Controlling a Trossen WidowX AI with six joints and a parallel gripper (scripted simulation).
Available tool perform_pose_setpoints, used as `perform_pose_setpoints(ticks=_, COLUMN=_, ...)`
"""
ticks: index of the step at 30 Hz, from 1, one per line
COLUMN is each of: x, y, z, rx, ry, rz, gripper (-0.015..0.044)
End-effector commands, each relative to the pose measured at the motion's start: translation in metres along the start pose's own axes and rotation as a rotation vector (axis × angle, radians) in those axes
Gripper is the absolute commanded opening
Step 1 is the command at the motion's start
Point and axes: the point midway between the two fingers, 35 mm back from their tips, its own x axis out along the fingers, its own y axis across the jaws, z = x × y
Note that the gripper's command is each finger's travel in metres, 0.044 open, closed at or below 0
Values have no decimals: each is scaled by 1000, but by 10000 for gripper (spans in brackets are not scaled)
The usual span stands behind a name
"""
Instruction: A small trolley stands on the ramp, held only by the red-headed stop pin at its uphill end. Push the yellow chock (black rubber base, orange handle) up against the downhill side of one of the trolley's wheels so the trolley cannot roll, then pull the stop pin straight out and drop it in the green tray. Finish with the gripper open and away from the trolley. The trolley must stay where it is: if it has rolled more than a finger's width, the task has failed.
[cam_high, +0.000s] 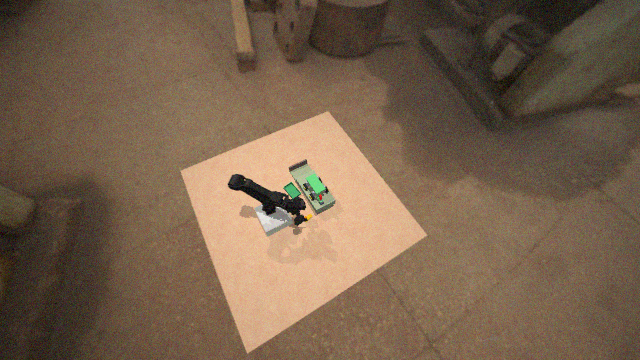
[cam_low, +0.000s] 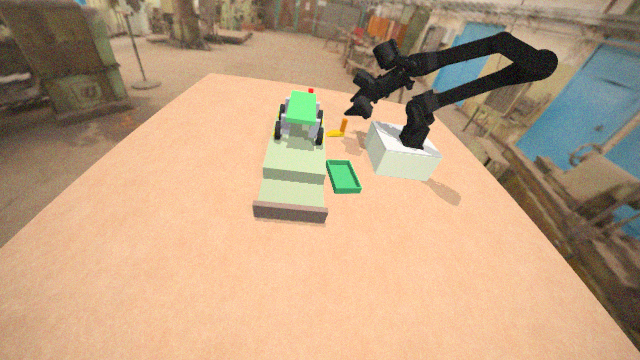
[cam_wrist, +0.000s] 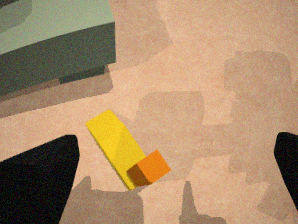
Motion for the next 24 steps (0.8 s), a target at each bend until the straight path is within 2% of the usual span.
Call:
perform_pose_setpoints(ticks=1, x=0, y=0, z=0, rx=-8, ry=3, rz=1, gripper=374)
perform_pose_setpoints(ticks=8, x=-2, y=-2, z=4, rx=-316, ry=92, rz=59, gripper=190)
perform_pose_setpoints(ticks=24, x=-5, y=-6, z=15, rx=-1080, ry=237, rz=325, gripper=190)
